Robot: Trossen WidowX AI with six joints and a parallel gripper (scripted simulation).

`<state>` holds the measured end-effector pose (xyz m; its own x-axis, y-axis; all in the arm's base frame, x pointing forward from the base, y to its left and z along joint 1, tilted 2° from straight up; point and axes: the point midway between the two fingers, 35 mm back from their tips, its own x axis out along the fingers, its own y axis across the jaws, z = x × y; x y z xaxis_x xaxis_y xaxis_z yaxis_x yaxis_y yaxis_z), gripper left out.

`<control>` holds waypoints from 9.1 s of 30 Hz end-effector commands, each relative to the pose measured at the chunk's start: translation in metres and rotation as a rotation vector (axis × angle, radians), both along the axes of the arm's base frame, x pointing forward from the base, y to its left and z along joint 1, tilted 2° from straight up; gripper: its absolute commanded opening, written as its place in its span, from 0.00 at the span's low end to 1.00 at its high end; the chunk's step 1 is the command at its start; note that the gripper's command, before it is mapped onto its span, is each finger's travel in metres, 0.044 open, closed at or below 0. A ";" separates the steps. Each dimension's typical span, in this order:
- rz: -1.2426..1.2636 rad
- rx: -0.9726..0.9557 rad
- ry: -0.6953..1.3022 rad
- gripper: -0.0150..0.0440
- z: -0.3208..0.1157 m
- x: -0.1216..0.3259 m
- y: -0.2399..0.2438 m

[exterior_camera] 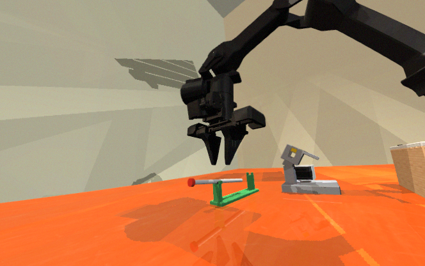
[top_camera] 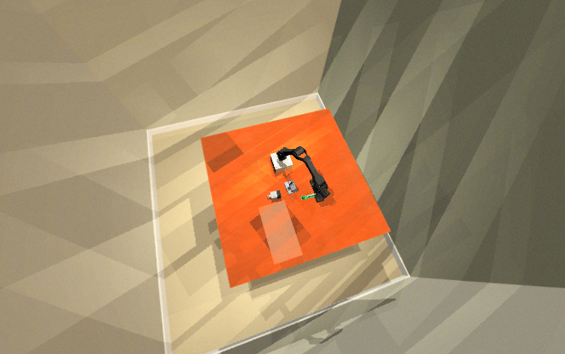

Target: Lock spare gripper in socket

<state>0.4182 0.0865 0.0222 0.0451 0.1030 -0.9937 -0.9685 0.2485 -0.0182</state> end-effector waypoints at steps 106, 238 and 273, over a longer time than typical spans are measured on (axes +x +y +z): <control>0.003 -0.013 0.046 0.25 -0.013 -0.021 -0.061; 0.000 -0.011 0.068 1.00 0.028 -0.038 -0.061; 0.003 -0.412 0.076 1.00 0.066 -0.090 -0.211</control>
<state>0.3560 -0.0735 0.0955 0.0021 -0.1638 -0.9865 -0.9699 0.2397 -0.0419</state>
